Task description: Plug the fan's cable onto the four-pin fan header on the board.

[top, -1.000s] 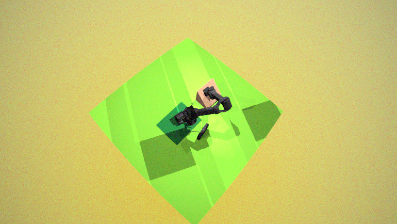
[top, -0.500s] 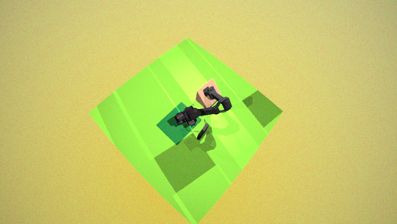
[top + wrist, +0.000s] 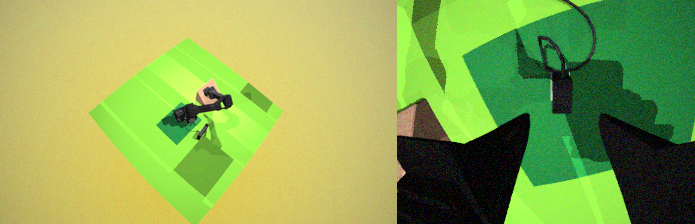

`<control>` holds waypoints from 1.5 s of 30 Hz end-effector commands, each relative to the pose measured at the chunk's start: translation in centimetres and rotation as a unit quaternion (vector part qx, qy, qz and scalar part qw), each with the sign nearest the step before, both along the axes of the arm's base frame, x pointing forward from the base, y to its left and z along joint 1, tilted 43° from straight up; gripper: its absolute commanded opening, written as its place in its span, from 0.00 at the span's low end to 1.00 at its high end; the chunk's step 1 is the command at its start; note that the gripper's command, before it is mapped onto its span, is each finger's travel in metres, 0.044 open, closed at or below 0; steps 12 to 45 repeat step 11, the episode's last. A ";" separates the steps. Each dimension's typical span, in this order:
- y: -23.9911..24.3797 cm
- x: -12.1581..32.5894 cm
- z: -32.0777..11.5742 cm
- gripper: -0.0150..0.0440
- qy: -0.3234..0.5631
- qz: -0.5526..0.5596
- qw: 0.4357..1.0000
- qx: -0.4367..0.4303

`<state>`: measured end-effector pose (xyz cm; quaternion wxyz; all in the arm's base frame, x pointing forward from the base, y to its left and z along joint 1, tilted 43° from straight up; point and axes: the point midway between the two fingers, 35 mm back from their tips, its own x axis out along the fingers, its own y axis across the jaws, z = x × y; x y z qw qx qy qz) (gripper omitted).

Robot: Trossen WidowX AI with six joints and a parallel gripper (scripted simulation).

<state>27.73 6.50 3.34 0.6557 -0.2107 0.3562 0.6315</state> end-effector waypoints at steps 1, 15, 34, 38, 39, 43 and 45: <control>-2.2 -0.2 -1.4 0.69 0.000 0.000 1.000 -0.007; -8.9 -3.3 -7.4 0.69 0.001 0.002 1.000 -0.005; -8.9 -3.3 -7.4 0.69 0.001 0.002 1.000 -0.005; -8.9 -3.3 -7.4 0.69 0.001 0.002 1.000 -0.005; -8.9 -3.3 -7.4 0.69 0.001 0.002 1.000 -0.005; -8.9 -3.3 -7.4 0.69 0.001 0.002 1.000 -0.005; -8.9 -3.3 -7.4 0.69 0.001 0.002 1.000 -0.005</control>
